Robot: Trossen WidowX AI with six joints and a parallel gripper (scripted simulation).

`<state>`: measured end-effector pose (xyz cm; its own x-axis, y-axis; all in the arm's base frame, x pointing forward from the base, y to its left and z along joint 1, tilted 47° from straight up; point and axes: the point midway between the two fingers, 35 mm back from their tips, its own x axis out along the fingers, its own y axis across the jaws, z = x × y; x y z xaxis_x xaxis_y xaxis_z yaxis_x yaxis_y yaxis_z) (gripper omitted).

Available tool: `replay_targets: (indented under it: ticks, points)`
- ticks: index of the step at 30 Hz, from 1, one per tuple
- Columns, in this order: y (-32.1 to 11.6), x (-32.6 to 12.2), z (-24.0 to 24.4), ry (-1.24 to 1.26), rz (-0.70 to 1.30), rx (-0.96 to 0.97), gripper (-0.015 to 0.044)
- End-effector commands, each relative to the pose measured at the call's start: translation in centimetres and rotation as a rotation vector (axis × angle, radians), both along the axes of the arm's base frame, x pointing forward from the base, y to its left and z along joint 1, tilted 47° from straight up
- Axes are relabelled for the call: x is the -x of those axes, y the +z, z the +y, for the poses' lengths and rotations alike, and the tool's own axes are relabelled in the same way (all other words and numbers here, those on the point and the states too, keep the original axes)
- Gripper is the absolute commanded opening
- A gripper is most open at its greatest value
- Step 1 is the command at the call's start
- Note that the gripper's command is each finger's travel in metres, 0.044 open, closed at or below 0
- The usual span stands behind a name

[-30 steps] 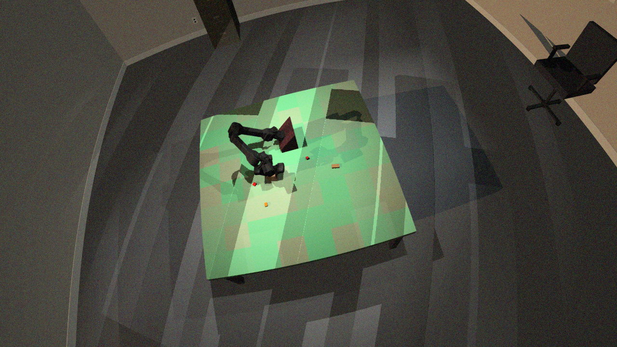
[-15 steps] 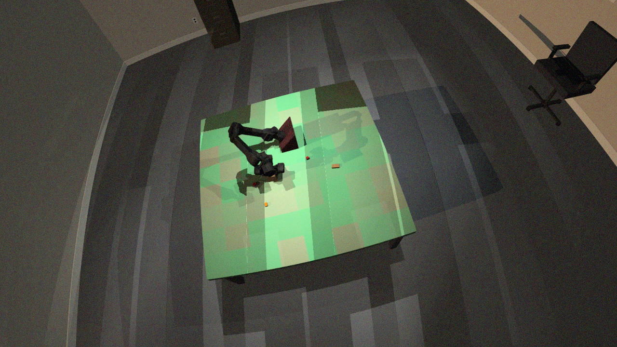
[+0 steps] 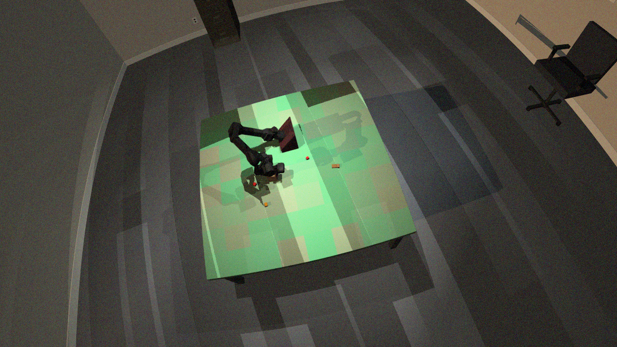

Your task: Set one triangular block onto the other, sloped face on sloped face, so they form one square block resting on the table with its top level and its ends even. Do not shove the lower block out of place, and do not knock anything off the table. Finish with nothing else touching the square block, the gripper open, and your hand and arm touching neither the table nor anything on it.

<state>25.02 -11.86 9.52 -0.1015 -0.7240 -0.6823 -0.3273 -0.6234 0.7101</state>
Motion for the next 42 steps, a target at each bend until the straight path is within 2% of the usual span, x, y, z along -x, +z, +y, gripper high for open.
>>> replay_targets:
  ticks: [1,16,25,34,42]
  points:
    - [0.0,0.0,0.0,0.000,0.000,0.000,0.0053]
    - [0.0,0.0,0.0,0.000,0.000,0.000,0.0440]
    - [0.2,-0.1,0.2,0.002,0.001,-0.001,0.0440]
    - [7.2,-1.1,7.9,0.087,0.056,-0.009,0.0440]
    - [6.9,-1.2,7.5,0.092,0.048,-0.006,0.0440]
